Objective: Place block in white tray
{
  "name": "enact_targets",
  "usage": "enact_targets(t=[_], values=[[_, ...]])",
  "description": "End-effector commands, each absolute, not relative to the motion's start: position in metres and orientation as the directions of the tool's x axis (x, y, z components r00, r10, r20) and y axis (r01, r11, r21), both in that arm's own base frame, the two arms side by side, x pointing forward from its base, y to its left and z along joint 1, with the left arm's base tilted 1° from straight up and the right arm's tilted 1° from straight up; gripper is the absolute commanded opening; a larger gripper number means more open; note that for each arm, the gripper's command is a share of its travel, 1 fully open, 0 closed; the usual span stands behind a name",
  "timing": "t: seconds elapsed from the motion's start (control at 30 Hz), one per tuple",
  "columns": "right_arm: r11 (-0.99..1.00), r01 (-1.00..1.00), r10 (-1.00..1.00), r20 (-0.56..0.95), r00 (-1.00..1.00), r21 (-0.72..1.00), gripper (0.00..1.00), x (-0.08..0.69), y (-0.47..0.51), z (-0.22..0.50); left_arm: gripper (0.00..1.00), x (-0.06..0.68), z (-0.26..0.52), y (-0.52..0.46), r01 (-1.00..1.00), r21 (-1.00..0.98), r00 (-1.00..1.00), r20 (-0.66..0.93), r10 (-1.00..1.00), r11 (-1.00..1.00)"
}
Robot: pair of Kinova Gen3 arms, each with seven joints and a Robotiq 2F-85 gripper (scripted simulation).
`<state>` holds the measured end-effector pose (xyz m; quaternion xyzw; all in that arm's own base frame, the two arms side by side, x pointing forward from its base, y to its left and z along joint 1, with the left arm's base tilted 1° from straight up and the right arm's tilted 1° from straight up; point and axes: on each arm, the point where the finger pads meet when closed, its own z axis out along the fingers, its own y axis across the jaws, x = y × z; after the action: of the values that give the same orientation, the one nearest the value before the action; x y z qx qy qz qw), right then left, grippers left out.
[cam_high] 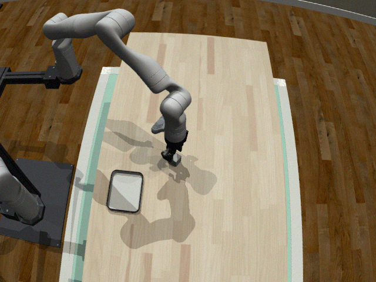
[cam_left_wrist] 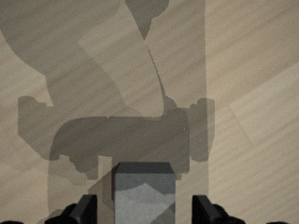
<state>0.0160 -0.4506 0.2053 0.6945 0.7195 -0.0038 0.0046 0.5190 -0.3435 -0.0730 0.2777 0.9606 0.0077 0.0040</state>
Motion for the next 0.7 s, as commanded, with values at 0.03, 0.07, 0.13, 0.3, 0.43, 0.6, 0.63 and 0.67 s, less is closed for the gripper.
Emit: enact_targets(t=[0.03, 0.07, 0.13, 0.3, 0.43, 0.6, 0.63, 0.67], values=[[0.035, 0.999, 0.999, -0.014, -0.035, 0.001, 1.0, 0.016, -0.451, 0.206, 0.609, 0.52, -0.072, -0.344, 0.534, 0.017, -0.846, -0.006, 0.534, 0.846], [0.035, 0.999, 0.999, -0.014, -0.035, 0.001, 1.0, 0.016, -0.451, 0.206, 0.609, 0.52, -0.072, -0.344, 0.534, 0.017, -0.846, -0.006, 0.534, 0.846], [0.035, 0.999, 0.999, -0.014, -0.035, 0.001, 1.0, 0.016, -0.451, 0.206, 0.609, 0.52, -0.072, -0.344, 0.534, 0.017, -0.846, -0.006, 0.534, 0.846], [0.035, 0.999, 0.999, -0.014, -0.035, 0.001, 1.0, 0.016, -0.451, 0.206, 0.609, 0.52, -0.08, -0.344, 0.534, 0.017, -0.846, -0.006, 0.534, 0.846], [0.035, 0.999, 0.999, -0.014, -0.035, 0.001, 1.0, 0.016, -0.451, 0.206, 0.609, 0.52, -0.089, -0.344, 0.534, 0.017, -0.846, -0.006, 0.534, 0.846], [0.035, 0.999, 0.999, -0.014, -0.035, 0.001, 1.0, 0.016, -0.451, 0.206, 0.609, 0.52, -0.101, -0.344, 0.534, 0.017, -0.846, -0.006, 0.534, 0.846], [0.035, 0.999, 0.999, -0.014, -0.035, 0.001, 1.0, 0.016, -0.451, 0.206, 0.609, 0.52, -0.104, -0.344, 0.534, 0.017, -0.846, -0.006, 0.534, 0.846], [0.035, 0.999, 0.999, -0.014, -0.035, 0.001, 1.0, 0.016, -0.451, 0.206, 0.609, 0.52, -0.106, -0.344, 0.534, 0.017, -0.846, -0.006, 0.534, 0.846]])
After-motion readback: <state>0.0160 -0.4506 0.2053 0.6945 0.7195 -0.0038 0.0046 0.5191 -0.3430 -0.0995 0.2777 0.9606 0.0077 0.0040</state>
